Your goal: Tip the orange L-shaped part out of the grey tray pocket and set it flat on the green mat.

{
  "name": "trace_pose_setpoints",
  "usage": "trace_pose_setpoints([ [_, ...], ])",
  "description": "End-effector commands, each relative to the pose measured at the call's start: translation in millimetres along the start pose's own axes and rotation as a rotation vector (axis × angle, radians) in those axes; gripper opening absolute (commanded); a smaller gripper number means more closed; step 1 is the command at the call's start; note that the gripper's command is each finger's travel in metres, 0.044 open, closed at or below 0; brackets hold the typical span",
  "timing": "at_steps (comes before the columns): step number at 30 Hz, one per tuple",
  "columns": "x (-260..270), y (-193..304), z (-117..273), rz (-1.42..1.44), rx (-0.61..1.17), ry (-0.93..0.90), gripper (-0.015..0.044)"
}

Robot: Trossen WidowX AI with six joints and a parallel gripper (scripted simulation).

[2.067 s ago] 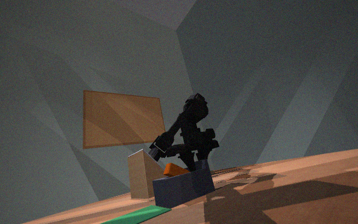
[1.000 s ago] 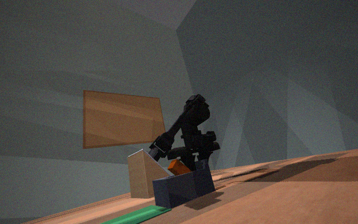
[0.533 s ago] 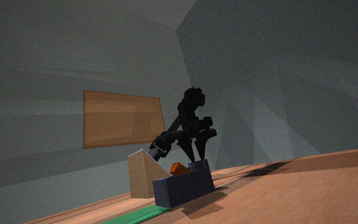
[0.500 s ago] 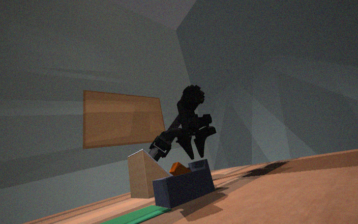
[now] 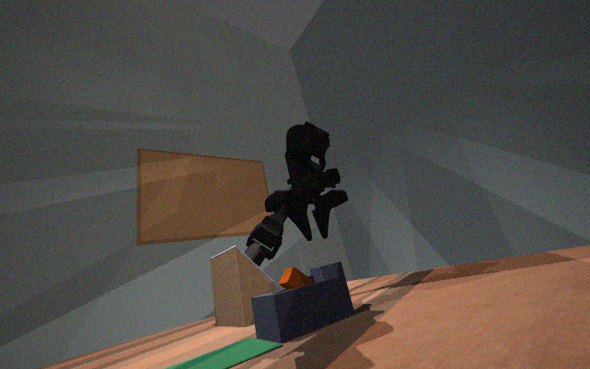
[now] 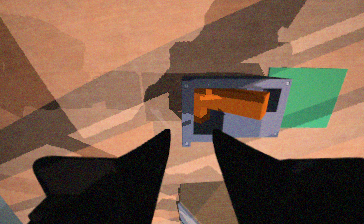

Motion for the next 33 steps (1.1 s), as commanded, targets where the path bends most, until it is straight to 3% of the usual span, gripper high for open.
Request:
trace_pose_setpoints([
  [1, 0, 0, 0, -0.004, 0.000, 0.000, 0.0180],
  [19, 0, 0, 0, -0.004, 0.000, 0.000, 0.0180],
  [21, -2, -1, 0, 0.040, -0.001, 0.000, 0.0233],
  [23, -6, -3, 0, 0.136, -0.001, 0.001, 0.0280],
  [33, -45, -16, 3, 0.997, 0.003, 0.005, 0.0280],
])
Point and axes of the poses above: the point midway between the two fingers, 35 mm back from their tips, its own z axis back along the fingers, its own x axis across the jaws, y = z × x, the point moved 2 cm from there along z, back along the fingers, and after that the axes turned 9 degrees about -z, right-handed, at the moved point
